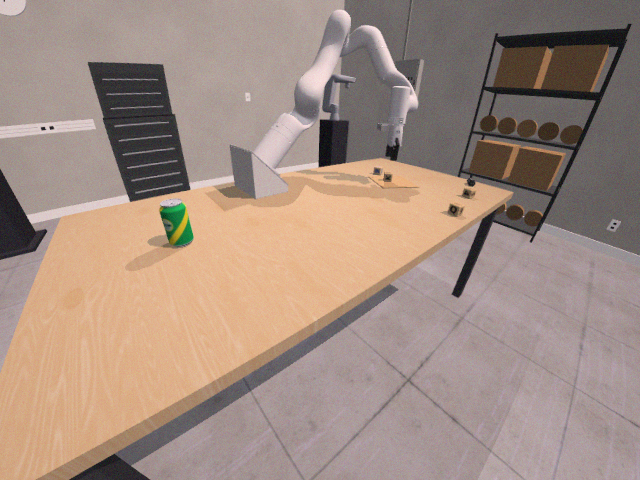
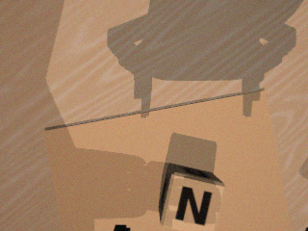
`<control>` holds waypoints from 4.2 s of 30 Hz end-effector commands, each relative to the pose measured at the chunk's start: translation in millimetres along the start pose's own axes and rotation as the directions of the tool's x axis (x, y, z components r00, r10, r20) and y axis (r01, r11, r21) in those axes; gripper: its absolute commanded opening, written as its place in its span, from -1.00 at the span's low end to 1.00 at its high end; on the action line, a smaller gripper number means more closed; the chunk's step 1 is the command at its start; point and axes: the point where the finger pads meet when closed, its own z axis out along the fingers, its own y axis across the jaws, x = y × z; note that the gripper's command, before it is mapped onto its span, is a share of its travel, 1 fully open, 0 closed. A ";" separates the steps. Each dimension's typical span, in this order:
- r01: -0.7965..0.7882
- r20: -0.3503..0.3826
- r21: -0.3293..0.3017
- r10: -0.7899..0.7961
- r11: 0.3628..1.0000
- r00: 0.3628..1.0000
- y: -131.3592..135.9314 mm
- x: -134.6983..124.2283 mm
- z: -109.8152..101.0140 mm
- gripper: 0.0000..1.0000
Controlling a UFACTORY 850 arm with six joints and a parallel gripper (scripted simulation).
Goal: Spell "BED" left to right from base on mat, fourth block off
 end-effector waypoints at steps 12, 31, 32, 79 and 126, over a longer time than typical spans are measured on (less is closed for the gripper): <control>-0.226 -0.005 0.012 0.226 0.974 0.974 0.0 -0.3 5.4 0.68; -0.226 -0.005 0.012 0.226 0.974 0.974 0.0 -0.3 5.4 0.68; -0.226 -0.005 0.012 0.226 0.974 0.974 0.0 -0.3 5.4 0.68; -0.227 -0.005 0.012 0.227 0.974 0.974 0.2 -0.3 34.7 0.68; -0.227 -0.005 0.012 0.227 0.974 0.974 0.4 -0.2 57.0 0.68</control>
